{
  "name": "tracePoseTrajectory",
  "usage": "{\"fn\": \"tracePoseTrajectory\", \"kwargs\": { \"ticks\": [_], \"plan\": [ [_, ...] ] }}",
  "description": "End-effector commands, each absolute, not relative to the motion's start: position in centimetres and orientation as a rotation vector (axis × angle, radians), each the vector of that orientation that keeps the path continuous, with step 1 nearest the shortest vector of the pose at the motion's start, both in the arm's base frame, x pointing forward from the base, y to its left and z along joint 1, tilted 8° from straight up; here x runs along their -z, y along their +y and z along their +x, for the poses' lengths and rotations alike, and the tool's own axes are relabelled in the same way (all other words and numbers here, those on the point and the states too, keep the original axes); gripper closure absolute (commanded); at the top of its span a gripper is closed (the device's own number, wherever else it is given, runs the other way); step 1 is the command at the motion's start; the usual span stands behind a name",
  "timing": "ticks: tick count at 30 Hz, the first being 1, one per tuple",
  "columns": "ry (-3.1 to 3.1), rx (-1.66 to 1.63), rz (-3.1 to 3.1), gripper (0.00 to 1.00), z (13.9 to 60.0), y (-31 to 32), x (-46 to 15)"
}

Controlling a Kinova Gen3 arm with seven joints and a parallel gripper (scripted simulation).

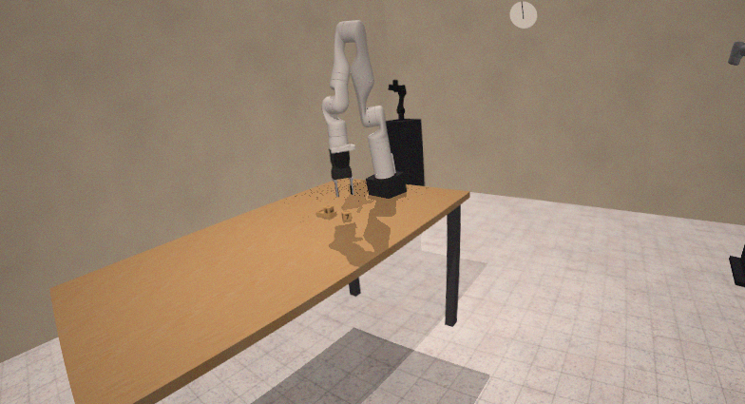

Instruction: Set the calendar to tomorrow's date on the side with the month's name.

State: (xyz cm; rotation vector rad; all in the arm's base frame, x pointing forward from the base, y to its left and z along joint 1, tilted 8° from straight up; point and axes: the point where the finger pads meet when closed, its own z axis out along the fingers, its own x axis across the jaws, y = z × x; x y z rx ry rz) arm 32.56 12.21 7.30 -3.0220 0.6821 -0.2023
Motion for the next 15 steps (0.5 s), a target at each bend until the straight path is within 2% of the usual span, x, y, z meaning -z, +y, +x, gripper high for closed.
{"fn": "tracePoseTrajectory", "kwargs": {
  "ticks": [1, 15],
  "plan": [
    [0.685, 0.198, -3.021, 0.0, 32.51, 12.24, -7.44],
    [0.678, 0.208, -3.02, 0.0, 32.69, 12.25, -7.13]
  ]
}}
